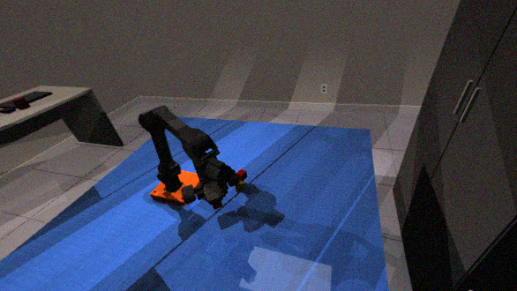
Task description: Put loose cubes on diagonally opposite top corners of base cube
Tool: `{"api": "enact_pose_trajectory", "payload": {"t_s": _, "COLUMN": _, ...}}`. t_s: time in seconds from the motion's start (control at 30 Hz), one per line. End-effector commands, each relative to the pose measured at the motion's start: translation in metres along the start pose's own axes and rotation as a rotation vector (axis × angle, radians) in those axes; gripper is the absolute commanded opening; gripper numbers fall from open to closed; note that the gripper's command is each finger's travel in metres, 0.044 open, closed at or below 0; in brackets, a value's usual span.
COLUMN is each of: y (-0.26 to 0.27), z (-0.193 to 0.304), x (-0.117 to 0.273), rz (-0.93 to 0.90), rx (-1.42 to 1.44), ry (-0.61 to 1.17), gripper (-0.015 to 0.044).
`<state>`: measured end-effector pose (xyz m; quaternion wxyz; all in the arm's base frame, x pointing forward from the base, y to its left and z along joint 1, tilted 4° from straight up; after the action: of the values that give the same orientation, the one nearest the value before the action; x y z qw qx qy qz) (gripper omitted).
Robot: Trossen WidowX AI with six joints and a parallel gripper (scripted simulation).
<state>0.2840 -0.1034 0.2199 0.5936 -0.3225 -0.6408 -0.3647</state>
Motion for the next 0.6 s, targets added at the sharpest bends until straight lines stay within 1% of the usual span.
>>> {"api": "enact_pose_trajectory", "payload": {"t_s": 0.0, "y": 0.008, "z": 0.010, "x": 0.000, "rz": 0.003, "rx": 0.143, "ry": 0.001, "gripper": 0.0105}}
{"api": "enact_pose_trajectory", "payload": {"t_s": 0.57, "y": 0.040, "z": 0.054, "x": -0.002, "rz": 0.000, "rx": 0.789, "ry": 0.005, "gripper": 0.0105}}
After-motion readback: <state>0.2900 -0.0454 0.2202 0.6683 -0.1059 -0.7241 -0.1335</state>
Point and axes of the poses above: the point midway between the two fingers, 35 mm back from their tips, its own x axis back along the fingers, its own y axis across the jaws, z = x × y, the point moved 7 cm from there along x, back along the fingers, and after that the axes turned 11 degrees about -x, right-handed, at the moved point
